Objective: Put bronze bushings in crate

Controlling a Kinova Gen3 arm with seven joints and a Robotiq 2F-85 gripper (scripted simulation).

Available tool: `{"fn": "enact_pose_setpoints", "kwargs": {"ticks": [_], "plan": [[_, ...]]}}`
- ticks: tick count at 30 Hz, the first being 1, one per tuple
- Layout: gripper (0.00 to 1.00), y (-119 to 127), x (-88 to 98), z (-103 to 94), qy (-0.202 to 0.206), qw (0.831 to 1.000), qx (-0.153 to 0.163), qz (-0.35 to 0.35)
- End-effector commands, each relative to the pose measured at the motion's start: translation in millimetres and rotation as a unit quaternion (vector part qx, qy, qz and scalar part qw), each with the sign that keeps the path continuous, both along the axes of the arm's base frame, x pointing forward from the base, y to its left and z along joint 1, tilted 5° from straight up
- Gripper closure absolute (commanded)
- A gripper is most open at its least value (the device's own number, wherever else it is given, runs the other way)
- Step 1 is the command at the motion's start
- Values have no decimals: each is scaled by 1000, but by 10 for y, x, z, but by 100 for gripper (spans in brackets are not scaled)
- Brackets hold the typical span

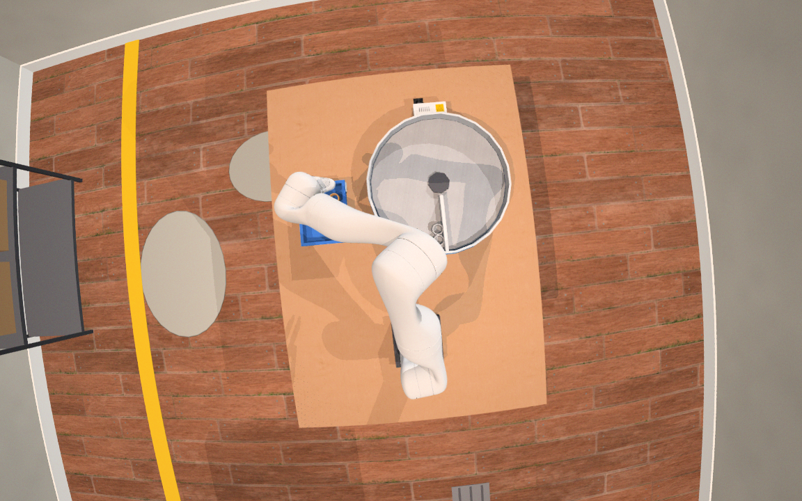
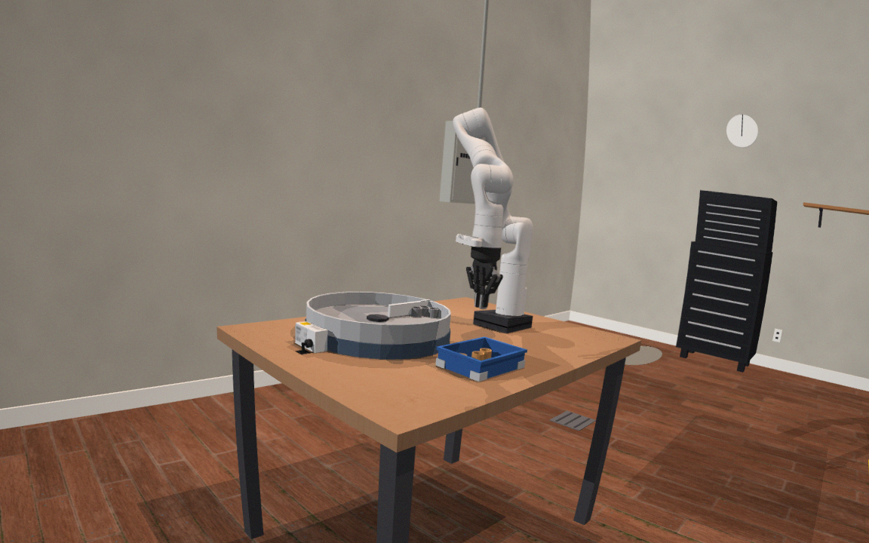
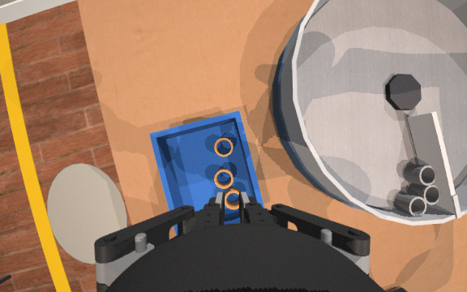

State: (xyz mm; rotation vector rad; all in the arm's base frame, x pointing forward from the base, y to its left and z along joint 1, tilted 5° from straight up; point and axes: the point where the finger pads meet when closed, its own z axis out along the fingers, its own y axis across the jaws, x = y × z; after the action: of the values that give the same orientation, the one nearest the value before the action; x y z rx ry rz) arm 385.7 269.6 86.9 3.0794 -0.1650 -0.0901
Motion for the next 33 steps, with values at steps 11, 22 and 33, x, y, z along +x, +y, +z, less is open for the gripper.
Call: {"fn": "enact_pose_setpoints", "kwargs": {"ticks": [11, 22, 33], "plan": [[84, 3, 4, 8, -1, 1000, 0, 0], [84, 3, 4, 8, -1, 1000, 0, 0], [0, 3, 4, 8, -1, 1000, 0, 0]]}}
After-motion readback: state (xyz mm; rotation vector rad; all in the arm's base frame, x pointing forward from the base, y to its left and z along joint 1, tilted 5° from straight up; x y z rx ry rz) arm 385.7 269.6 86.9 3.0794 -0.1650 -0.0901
